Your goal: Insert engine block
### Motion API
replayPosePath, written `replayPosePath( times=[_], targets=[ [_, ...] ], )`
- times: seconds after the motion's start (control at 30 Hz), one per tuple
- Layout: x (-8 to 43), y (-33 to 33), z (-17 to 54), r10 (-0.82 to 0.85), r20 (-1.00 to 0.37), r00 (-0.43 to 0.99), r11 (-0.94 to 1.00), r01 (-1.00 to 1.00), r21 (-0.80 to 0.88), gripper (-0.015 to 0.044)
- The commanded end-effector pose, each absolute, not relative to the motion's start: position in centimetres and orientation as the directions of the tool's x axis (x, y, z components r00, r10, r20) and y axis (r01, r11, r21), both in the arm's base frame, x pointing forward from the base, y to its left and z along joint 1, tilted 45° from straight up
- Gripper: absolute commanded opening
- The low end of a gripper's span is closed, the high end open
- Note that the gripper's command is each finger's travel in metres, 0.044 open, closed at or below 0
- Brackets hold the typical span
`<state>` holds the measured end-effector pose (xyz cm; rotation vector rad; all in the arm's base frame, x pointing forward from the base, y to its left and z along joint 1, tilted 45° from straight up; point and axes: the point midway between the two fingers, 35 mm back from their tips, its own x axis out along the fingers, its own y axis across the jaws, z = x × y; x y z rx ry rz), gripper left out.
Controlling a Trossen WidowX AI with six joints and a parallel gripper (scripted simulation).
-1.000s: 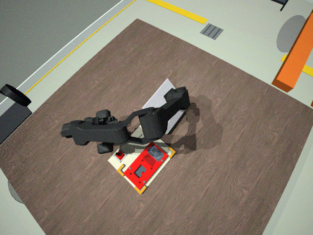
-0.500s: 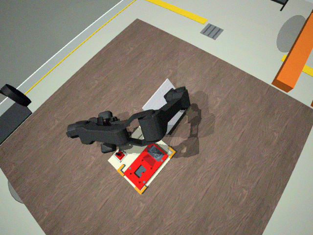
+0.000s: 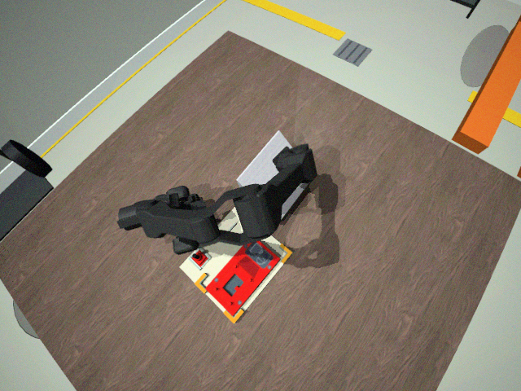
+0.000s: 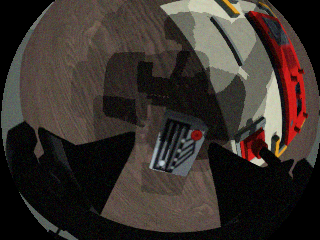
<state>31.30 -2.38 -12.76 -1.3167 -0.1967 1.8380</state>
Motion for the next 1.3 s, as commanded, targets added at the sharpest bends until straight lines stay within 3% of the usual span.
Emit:
replayPosePath(
  times=[0.0, 0.07, 0.37, 0.53, 1.27],
  targets=[
    [31.5, -2.3, -12.5, 0.703, -0.707, -0.079, -0.628, -0.534, -0.566, 0.0230],
    [31.5, -2.3, -12.5, 0.703, -0.707, -0.079, -0.628, -0.534, -0.566, 0.0177],
    [31.5, -2.3, -12.5, 0.703, -0.707, -0.079, -0.628, -0.534, -0.566, 0.0118],
    [31.6, -2.9, -12.0, 0.702, -0.708, -0.077, -0.626, -0.542, -0.561, 0.0000],
    [32.4, -7.8, -7.3, 0.692, -0.719, -0.064, -0.598, -0.608, -0.522, 0.0000]
  ],
)
